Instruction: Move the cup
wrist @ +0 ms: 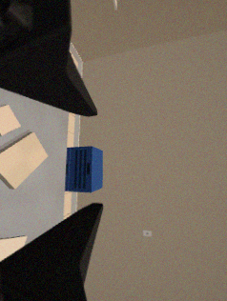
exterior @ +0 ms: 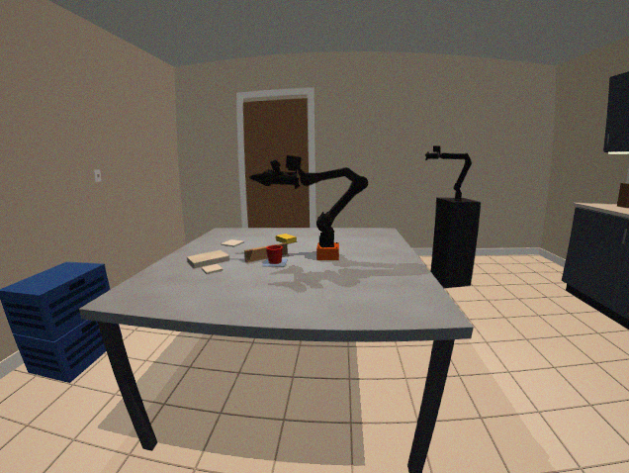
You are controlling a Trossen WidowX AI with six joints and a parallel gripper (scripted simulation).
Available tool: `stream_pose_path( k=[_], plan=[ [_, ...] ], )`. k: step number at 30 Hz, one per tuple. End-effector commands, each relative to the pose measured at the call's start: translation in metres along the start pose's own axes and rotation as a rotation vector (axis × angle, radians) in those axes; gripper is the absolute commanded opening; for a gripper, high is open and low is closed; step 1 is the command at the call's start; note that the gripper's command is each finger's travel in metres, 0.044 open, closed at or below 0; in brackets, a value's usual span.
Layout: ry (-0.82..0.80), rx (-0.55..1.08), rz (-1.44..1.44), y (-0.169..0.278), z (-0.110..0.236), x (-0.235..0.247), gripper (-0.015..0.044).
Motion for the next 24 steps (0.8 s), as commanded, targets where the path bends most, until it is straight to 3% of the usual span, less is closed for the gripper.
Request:
stream_pose_path(
  k=[1, 6, 10, 18, 24],
  plan=[
    [-0.003, 0.017, -0.015, 0.002, -0.001, 0.001, 0.0374],
    [0.021, 0.477, -0.394, 0.067, -0.020, 0.017, 0.0243],
    [0.124, 0.751, -0.591, 0.104, -0.019, 0.028, 0.0148],
    [0.522, 1.230, -0.864, 0.158, 0.006, 0.044, 0.0148],
    [0.919, 1.460, -0.930, 0.178, 0.038, 0.047, 0.0148]
  ],
)
Point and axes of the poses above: the point midway between the two fingers, 35 mm back from their tips, its own z axis back along the fingers, its own x axis across the jaws, y = z × x, the point moved 7 cm from there along z, back along the fingers, and after that the axes turned 2 degrees about z, right-handed, at the moved point
